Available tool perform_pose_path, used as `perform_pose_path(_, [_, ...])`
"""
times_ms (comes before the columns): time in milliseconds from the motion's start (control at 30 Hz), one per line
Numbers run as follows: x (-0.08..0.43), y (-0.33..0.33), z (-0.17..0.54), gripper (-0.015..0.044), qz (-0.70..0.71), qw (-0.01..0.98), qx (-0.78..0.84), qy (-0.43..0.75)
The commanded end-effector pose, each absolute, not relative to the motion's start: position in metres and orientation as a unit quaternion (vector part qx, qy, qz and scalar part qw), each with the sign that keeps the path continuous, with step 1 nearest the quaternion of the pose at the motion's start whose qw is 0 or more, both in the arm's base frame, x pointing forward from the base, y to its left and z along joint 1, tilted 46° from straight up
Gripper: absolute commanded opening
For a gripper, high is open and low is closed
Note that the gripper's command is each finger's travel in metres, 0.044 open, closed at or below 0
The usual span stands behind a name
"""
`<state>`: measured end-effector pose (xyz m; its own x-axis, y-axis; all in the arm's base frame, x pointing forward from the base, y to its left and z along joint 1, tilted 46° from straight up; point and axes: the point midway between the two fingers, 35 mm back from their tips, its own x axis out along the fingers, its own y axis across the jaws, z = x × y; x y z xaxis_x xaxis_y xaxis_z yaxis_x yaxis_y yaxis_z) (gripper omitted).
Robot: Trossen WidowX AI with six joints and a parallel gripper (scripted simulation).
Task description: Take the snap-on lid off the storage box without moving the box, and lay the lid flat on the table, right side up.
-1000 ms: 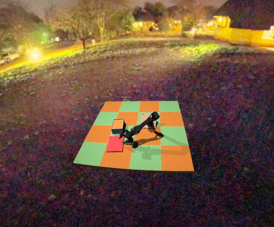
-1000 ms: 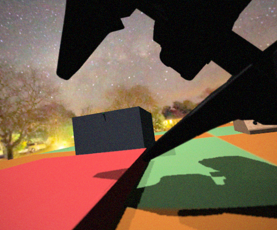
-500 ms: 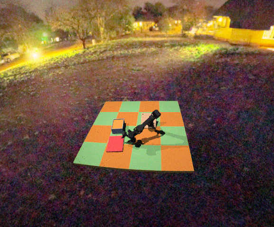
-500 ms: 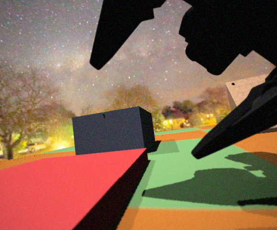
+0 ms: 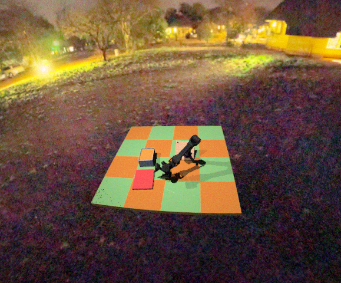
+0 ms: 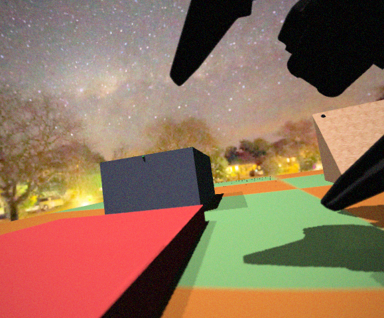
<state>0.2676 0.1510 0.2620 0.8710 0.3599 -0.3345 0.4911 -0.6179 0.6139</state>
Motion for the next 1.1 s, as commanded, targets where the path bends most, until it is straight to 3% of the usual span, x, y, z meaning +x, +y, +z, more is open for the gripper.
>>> perform_pose_path(0, [0.266,0.146,0.268,0.044,-0.088,0.365,0.896,0.237])
perform_pose_path(1067, [0.233,0.107,0.305,0.044,-0.088,0.366,0.896,0.237])
